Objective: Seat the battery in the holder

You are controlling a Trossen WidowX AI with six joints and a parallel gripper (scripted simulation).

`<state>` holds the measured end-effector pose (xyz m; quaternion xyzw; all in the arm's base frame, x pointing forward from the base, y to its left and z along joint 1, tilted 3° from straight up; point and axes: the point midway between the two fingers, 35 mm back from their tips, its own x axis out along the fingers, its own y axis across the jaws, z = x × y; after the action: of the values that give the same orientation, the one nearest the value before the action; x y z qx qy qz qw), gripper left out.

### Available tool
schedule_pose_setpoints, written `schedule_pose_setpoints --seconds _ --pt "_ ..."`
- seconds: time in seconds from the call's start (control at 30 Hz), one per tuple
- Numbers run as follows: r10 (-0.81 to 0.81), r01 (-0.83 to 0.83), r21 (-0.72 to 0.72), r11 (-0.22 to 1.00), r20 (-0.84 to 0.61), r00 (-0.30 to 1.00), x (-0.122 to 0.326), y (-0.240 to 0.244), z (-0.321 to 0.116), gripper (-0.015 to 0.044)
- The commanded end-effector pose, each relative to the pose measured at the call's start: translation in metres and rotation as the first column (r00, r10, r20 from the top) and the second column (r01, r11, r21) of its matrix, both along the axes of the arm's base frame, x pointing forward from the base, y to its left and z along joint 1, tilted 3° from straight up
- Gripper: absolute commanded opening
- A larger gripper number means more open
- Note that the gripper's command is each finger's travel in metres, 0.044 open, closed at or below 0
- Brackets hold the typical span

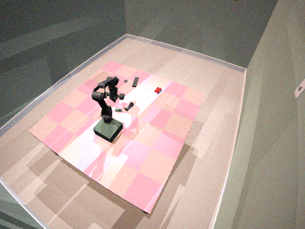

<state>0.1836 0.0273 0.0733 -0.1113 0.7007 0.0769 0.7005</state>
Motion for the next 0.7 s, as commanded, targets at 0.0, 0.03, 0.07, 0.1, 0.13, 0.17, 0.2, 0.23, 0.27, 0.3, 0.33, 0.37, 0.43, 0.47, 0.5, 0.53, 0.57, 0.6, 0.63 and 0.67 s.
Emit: schedule_pose_setpoints --seconds 0.0,0.03,0.07,0.1,0.13,0.17,0.2,0.23,0.27,0.3,0.33,0.37,0.43,0.47,0.5,0.53,0.57,0.6,0.63,0.67 --pt "0.000 0.000 0.000 1.000 -0.001 1.000 0.000 0.000 0.000 0.0000" --pt "-0.017 0.017 0.000 1.000 0.001 1.000 0.000 0.000 -0.001 0.0026" --pt "-0.067 0.067 0.000 0.998 0.004 0.998 0.001 -0.001 -0.003 0.0052" --pt "-0.150 0.150 0.001 0.989 0.008 0.989 0.002 -0.002 -0.006 0.0079" --pt "-0.252 0.252 0.003 0.968 0.013 0.968 0.003 -0.004 -0.011 0.0105" --pt "-0.352 0.352 0.005 0.936 0.018 0.936 0.004 -0.005 -0.015 0.0131" --pt "-0.448 0.448 0.007 0.894 0.023 0.894 0.005 -0.007 -0.020 0.0157" --pt "-0.539 0.539 0.011 0.842 0.028 0.842 0.006 -0.009 -0.024 0.0184" --pt "-0.624 0.624 0.014 0.781 0.032 0.781 0.006 -0.010 -0.029 0.0210" --pt "-0.703 0.702 0.019 0.712 0.036 0.711 0.007 -0.012 -0.033 0.0236" --pt "-0.773 0.773 0.023 0.634 0.039 0.633 0.007 -0.014 -0.037 0.0244" --pt "-0.835 0.835 0.028 0.550 0.042 0.549 0.008 -0.016 -0.042 0.0244" --pt "-0.931 0.930 0.039 0.364 0.046 0.363 0.008 -0.019 -0.050 0.0244" --pt "-0.964 0.963 0.044 0.265 0.048 0.263 0.008 -0.021 -0.054 0.0244" --pt "-0.986 0.985 0.050 0.163 0.048 0.161 0.008 -0.023 -0.059 0.0244" --pt "-0.996 0.995 0.055 0.080 0.048 0.077 0.007 -0.024 -0.062 0.0244" --pt "-0.998 0.998 0.058 0.030 0.048 0.027 0.007 -0.025 -0.064 0.0244" --pt "-0.999 0.998 0.059 0.013 0.048 0.010 0.007 -0.025 -0.065 0.0244" --pt "-0.999 0.998 0.059 0.013 0.048 0.010 0.007 -0.025 -0.065 0.0244" --pt "-0.999 0.998 0.059 0.013 0.048 0.010 0.007 -0.025 -0.065 0.0244"
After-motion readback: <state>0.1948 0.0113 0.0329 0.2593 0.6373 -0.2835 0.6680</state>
